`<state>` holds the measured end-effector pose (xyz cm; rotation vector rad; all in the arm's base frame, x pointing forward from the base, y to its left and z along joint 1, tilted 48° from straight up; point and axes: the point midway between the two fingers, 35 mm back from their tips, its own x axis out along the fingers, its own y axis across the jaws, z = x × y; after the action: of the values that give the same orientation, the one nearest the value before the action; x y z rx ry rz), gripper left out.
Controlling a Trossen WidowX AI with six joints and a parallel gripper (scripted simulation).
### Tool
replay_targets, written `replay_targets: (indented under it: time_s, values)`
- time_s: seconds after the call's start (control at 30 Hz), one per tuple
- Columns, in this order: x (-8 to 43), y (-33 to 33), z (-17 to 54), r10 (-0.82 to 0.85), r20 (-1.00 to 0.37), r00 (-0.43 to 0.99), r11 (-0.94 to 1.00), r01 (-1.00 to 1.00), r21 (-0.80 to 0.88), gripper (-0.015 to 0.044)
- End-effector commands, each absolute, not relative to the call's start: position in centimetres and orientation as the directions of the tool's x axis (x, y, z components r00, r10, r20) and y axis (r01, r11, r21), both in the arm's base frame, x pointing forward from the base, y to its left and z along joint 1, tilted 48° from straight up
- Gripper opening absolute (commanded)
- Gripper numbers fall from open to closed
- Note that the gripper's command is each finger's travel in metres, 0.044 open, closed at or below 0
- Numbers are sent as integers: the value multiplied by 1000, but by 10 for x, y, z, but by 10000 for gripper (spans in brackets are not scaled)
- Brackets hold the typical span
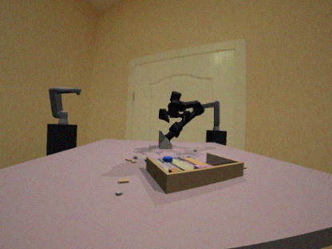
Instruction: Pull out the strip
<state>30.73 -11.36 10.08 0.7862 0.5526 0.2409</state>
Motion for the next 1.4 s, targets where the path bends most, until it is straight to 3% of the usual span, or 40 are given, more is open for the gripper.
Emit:
replay_targets:
  time_s: [0.0, 0.2, 0.5, 0.77, 1.37]
  values:
    - [305, -113, 100, 403, -375, 835, 679, 1, 734, 400]
    - [332, -112, 82, 484, -486, 728, 716, -11, 698, 242]
    - [367, -88, 39, 645, -652, 399, 746, -144, 650, 6]
    - [374, -53, 12, 730, -682, 44, 657, -317, 684, 0]
    - [377, -43, 4, 731, -682, 36, 654, -321, 685, 0]
